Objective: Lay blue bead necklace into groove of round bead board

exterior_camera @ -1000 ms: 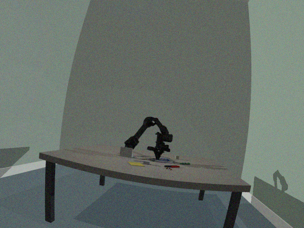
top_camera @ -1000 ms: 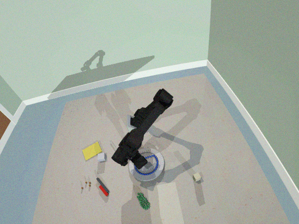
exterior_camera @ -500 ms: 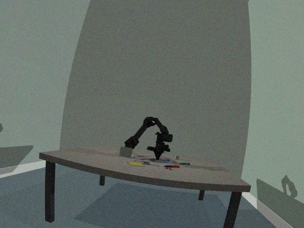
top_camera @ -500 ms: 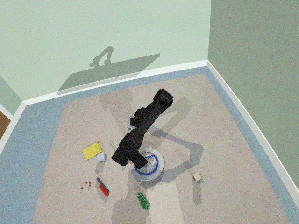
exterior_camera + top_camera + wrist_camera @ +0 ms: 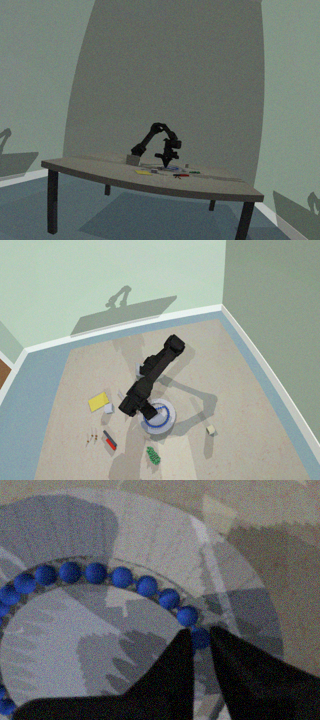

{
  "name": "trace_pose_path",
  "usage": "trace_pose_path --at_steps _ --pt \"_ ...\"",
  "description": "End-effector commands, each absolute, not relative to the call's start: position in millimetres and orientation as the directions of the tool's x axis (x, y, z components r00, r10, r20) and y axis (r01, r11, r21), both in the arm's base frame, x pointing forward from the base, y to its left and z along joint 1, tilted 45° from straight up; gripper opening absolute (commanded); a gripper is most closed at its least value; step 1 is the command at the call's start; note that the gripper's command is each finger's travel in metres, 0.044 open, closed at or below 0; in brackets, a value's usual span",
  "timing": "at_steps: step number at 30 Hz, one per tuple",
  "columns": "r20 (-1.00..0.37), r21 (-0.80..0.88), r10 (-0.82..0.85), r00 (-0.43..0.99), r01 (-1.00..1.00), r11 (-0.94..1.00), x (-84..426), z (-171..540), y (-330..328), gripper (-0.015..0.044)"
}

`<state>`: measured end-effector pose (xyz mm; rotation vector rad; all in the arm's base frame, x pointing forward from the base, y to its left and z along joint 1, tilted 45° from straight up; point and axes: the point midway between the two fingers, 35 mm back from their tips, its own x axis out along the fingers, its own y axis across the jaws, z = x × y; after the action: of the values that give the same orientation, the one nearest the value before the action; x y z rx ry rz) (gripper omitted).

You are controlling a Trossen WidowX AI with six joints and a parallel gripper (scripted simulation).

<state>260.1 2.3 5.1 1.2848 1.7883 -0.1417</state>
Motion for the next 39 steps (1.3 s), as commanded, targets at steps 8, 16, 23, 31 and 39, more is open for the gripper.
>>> trace_pose_path --at_steps 8,16,23,31,39 --pt "-0.712 0.391 0.701 -0.051 0.800 0.455 260.1 -1.3 6.3 0.0000" --pt "-0.717 0.394 0.695 -0.048 0.796 0.461 262.2 -0.4 4.1 0.0131" --pt "-0.717 0.394 0.695 -0.048 0.796 0.461 262.2 -0.4 4.1 0.0315" --pt "-0.712 0.390 0.700 -0.051 0.800 0.456 260.9 4.5 0.0 0.0440" --pt "-0.712 0.391 0.700 -0.051 0.800 0.455 260.9 4.8 -0.3 0.0440"
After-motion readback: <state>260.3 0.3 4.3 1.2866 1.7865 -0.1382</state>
